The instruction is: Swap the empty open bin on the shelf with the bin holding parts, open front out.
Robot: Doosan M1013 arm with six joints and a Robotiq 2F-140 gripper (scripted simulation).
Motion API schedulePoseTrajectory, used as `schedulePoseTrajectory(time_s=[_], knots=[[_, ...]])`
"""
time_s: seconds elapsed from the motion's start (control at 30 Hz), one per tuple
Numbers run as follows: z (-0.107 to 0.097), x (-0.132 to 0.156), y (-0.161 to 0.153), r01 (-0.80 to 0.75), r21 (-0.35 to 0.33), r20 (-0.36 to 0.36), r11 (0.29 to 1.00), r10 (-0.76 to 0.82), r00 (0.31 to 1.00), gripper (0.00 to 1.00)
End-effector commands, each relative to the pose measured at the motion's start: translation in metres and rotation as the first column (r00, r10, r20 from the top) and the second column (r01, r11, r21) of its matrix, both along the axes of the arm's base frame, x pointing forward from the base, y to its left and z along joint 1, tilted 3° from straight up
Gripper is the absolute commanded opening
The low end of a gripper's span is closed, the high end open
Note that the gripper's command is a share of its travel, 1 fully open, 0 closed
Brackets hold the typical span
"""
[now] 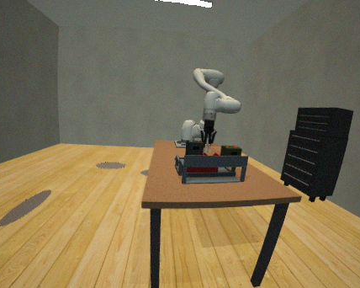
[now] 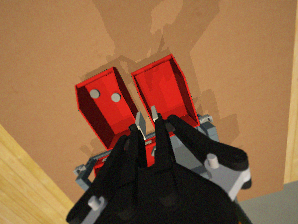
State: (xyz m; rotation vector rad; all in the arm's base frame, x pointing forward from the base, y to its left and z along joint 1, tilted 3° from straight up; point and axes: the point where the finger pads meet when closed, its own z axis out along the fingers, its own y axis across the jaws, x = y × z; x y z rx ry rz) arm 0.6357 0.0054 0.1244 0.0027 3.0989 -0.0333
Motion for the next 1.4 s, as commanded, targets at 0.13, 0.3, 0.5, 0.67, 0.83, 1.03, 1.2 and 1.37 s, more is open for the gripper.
schedulePoseTrajectory(time_s=[0.13, 0.3, 0.5, 0.67, 0.83, 1.03, 1.2, 1.37], knots=[[-0.002, -0.001, -0.001, 0.003, 0.004, 0.0, 1.0, -0.003, 1.0, 0.24], [-0.002, -0.001, -0.001, 0.003, 0.004, 0.0, 1.0, -0.003, 1.0, 0.24], [-0.002, -0.001, -0.001, 0.003, 0.004, 0.0, 1.0, -0.003, 1.0, 0.24], [-0.002, -0.001, -0.001, 0.003, 0.004, 0.0, 1.0, -0.003, 1.0, 0.24], [-0.004, -0.001, -0.001, 0.003, 0.004, 0.0, 1.0, -0.003, 1.0, 0.24], [-0.01, -0.001, -0.002, 0.003, 0.004, 0.0, 1.0, -0.003, 1.0, 0.24], [-0.015, -0.001, -0.002, 0.003, 0.004, 0.0, 1.0, -0.003, 1.0, 0.24], [-0.023, 0.0, -0.002, 0.003, 0.004, 0.0, 1.0, -0.003, 1.0, 0.24]])
